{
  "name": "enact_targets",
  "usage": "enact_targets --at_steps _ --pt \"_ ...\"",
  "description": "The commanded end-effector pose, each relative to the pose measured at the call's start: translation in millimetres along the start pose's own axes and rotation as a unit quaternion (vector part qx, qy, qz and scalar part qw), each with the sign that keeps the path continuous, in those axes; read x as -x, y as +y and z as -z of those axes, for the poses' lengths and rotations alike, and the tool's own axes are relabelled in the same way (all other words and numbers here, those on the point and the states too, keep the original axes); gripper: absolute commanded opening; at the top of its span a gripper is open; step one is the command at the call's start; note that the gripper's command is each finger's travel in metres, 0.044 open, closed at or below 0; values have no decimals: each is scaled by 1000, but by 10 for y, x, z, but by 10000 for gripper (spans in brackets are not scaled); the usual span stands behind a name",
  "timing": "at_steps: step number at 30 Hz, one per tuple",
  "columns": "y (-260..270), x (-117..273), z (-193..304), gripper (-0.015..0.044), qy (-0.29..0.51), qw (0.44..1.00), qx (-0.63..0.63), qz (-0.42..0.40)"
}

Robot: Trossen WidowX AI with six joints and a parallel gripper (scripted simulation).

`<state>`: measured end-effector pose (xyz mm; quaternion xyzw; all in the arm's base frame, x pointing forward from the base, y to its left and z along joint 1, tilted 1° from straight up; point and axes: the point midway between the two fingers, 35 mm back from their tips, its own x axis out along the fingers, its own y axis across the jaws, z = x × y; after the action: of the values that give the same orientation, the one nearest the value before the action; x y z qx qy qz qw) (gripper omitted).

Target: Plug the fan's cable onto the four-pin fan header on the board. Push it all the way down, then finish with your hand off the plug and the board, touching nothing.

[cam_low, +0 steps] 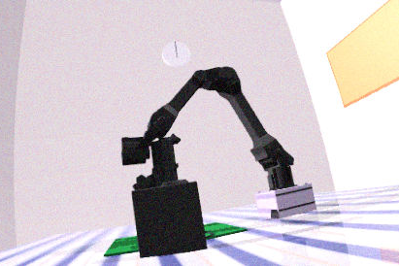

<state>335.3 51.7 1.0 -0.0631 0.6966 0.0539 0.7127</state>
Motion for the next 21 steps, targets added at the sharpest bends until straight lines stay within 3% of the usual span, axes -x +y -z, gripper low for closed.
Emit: enact_targets --at_steps 1,19,21 --pt "6 -35 6 0 1 1000 3 -2" --pt "6 -137 7 0 1 1000 3 -2" --pt "-4 -101 3 52 0 1000 0 1"
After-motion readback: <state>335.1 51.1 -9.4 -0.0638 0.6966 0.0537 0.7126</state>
